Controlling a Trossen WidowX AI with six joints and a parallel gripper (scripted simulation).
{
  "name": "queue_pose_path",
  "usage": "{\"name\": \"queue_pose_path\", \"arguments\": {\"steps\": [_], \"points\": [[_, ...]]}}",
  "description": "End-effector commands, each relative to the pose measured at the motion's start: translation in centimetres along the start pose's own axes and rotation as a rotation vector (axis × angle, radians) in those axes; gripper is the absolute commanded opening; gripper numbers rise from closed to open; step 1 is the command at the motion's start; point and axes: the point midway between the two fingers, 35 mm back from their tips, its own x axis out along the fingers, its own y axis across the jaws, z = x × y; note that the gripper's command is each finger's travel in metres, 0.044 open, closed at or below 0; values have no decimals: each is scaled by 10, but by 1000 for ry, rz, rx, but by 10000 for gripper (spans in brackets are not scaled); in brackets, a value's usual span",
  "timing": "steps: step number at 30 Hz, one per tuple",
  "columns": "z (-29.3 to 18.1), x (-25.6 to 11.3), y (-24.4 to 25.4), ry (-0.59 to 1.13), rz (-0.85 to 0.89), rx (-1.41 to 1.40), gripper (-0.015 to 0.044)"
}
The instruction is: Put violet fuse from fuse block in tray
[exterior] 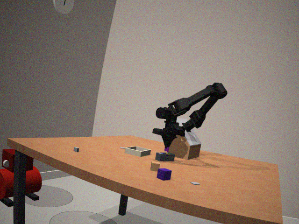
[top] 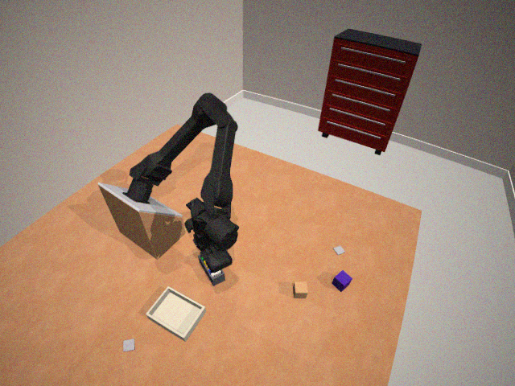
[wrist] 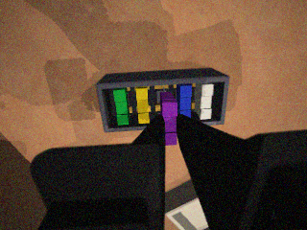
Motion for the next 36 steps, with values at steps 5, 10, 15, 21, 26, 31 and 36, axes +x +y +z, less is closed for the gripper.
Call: {"name": "queue_pose_path", "arguments": {"steps": [5,10,15,21,26,31,36], "points": [[0,-8,-1,5,-5,-6,0],[0,-16,-1,5,-6,-6,0],[0,-24,-1,5,-5,-6,0],[-5,-26,-6,8,-7,-5,0],[-24,-28,-23,14,-13,-4,0],[-44,-30,-39,18,-16,-4,0],[-66,-32,-52,21,-17,-4,0]]}}
